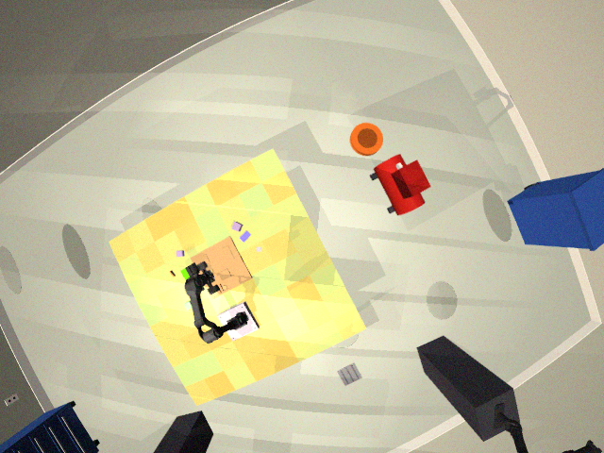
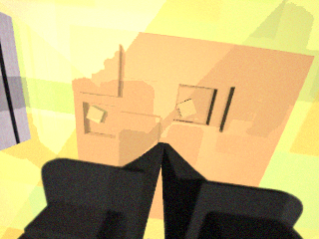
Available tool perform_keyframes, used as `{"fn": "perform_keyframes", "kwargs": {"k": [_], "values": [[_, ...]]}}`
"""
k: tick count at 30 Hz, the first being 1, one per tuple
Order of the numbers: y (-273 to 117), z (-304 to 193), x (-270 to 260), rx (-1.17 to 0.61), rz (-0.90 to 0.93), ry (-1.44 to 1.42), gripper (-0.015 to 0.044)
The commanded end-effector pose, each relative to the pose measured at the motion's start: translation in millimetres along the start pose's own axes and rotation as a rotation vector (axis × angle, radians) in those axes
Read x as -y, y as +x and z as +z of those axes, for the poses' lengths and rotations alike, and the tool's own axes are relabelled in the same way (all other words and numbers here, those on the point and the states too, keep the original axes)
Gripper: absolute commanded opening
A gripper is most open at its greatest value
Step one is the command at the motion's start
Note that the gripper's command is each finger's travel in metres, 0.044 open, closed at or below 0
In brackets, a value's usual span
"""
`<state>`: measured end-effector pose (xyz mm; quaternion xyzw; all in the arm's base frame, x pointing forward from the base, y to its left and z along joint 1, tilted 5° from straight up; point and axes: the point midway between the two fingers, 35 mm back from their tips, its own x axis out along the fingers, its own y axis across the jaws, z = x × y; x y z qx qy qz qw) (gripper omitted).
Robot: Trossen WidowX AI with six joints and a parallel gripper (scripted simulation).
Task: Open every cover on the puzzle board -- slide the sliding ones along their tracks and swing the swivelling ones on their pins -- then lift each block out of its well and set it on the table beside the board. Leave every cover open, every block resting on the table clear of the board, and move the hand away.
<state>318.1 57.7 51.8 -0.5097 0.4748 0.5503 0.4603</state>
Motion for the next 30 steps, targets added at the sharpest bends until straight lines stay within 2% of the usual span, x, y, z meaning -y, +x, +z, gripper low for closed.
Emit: {"fn": "perform_keyframes", "kwargs": {"k": [1, 30], "values": [[1.4, -0.7, 0.0, -0.003, 0.001, -0.004, 0.0000], [29.8, -1.1, 1.1, -0.003, 0.001, -0.004, 0.0000]]}}
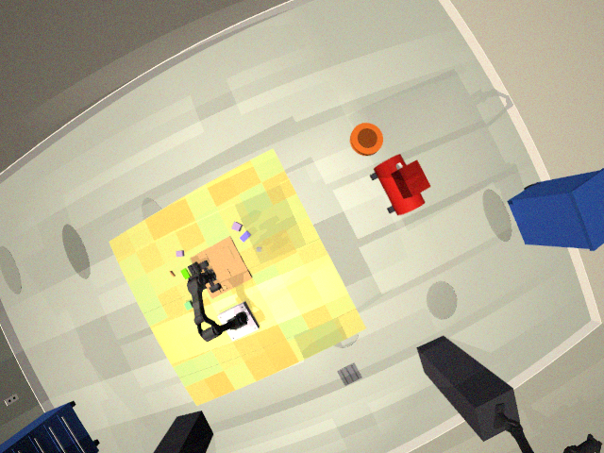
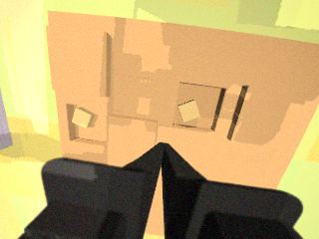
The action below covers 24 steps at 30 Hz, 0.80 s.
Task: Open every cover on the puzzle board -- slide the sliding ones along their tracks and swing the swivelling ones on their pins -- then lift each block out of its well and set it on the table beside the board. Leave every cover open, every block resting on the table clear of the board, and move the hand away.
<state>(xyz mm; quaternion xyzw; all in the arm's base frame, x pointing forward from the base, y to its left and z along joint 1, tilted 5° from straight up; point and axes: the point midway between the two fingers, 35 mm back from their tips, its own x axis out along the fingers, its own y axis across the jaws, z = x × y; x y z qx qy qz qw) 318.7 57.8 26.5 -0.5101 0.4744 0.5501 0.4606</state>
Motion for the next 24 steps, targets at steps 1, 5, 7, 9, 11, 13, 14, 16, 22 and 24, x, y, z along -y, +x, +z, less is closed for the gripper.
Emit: {"fn": "perform_keyframes", "kwargs": {"k": [1, 5, 7, 9, 11, 13, 14, 16, 22, 24], "values": [[5.6, -0.5, -0.9, -0.003, 0.003, -0.004, 0.0000], [9.6, -0.5, -1.0, -0.003, 0.003, -0.004, 0.0000], [11.6, -0.6, -1.1, -0.003, 0.003, -0.004, 0.0000], [13.6, -0.6, -1.2, -0.003, 0.003, -0.004, 0.0000], [15.7, -0.7, -1.3, -0.003, 0.003, -0.004, 0.0000], [17.7, -0.7, -1.4, -0.003, 0.003, -0.004, 0.0000], [18.7, -0.7, -1.4, -0.003, 0.003, -0.004, 0.0000], [20.7, -0.7, -1.6, -0.003, 0.003, -0.004, 0.0000], [26.7, -0.9, -2.1, -0.003, 0.003, -0.004, 0.0000], [28.7, -0.9, -2.3, -0.003, 0.003, -0.004, 0.0000]]}}
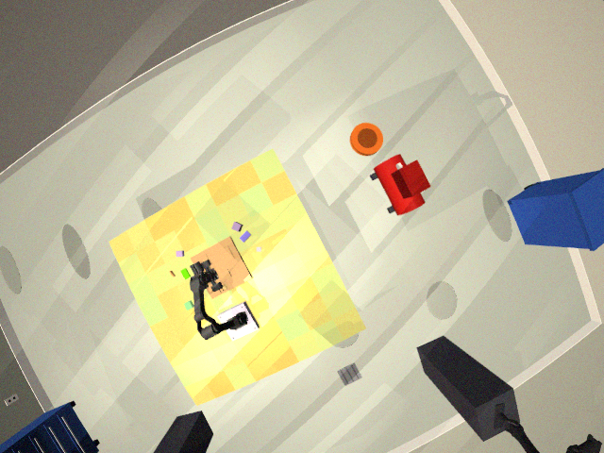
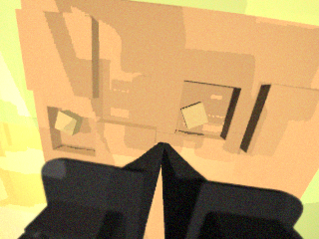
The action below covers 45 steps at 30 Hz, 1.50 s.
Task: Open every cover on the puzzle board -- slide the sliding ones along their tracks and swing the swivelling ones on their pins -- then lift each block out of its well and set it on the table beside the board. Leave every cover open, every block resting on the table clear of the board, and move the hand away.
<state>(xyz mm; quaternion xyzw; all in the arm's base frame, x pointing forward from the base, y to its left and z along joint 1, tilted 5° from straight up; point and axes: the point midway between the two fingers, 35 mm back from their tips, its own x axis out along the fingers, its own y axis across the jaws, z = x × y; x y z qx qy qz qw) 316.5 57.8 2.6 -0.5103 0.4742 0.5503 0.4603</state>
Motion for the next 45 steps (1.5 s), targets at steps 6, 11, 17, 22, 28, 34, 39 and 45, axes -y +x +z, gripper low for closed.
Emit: {"fn": "perform_keyframes", "kwargs": {"k": [6, 11, 17, 22, 28, 34, 39, 45], "values": [[8.5, -0.3, -2.3, -0.003, 0.003, -0.003, 0.0000], [8.6, 1.1, -6.9, -0.003, 0.003, -0.003, 0.0000], [8.9, 3.4, -14.4, -0.003, 0.004, -0.003, 0.0000], [9.3, 5.3, -20.7, -0.003, 0.004, -0.003, 0.0000], [9.3, 5.7, -24.8, -0.003, 0.005, -0.003, 0.0000], [9.3, 6.0, -32.2, -0.003, 0.005, -0.003, 0.0000], [9.4, 6.3, -38.5, -0.003, 0.006, -0.003, 0.0000], [9.5, 6.1, -43.6, -0.003, 0.006, -0.003, 0.0000]]}}
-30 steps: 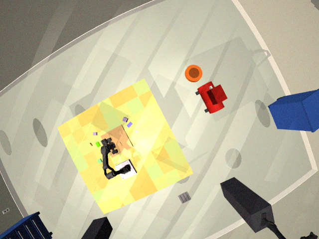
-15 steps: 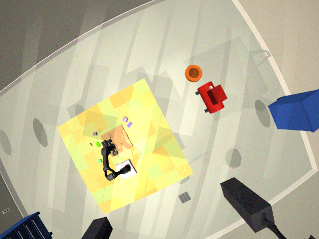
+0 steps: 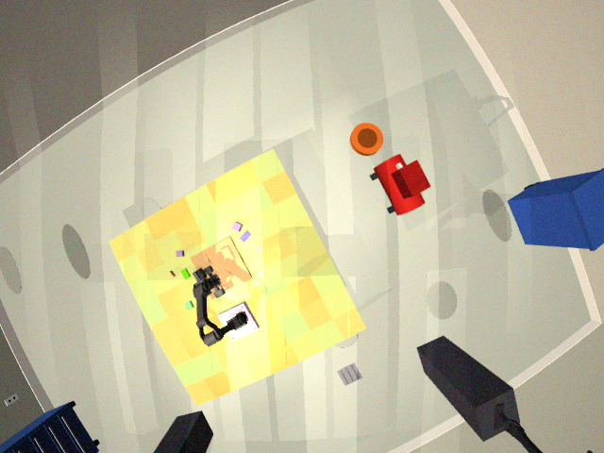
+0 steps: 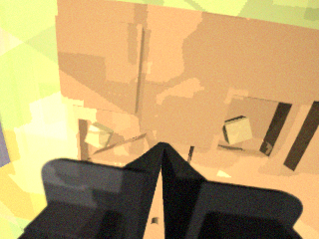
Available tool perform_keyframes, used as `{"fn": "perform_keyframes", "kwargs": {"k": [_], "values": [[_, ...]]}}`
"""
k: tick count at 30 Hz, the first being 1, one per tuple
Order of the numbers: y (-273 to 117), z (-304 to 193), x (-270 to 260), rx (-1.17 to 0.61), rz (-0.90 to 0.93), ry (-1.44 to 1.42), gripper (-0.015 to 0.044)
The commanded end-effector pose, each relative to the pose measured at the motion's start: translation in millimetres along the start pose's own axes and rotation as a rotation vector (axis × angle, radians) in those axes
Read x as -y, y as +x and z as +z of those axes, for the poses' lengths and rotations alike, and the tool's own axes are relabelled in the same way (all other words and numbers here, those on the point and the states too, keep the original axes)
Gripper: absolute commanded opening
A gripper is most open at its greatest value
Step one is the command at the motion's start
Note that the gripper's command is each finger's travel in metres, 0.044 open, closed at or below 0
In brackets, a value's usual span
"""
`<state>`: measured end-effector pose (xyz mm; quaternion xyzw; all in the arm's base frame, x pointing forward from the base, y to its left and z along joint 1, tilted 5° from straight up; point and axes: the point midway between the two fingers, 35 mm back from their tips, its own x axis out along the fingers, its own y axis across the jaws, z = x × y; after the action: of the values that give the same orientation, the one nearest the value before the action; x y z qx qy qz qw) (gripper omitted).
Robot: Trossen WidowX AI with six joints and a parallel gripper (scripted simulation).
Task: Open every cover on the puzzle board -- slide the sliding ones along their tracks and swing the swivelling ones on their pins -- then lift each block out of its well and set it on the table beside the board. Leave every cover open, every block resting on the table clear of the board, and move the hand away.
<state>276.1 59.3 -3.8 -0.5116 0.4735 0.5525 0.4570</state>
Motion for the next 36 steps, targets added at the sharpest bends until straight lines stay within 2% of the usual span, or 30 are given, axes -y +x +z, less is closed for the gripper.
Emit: {"fn": "perform_keyframes", "kwargs": {"k": [1, 36], "values": [[0.8, -0.4, -4.9, -0.001, 0.002, 0.005, 0.0000], [1.2, -14.5, -44.3, -0.002, 0.006, 0.005, 0.0000]]}}
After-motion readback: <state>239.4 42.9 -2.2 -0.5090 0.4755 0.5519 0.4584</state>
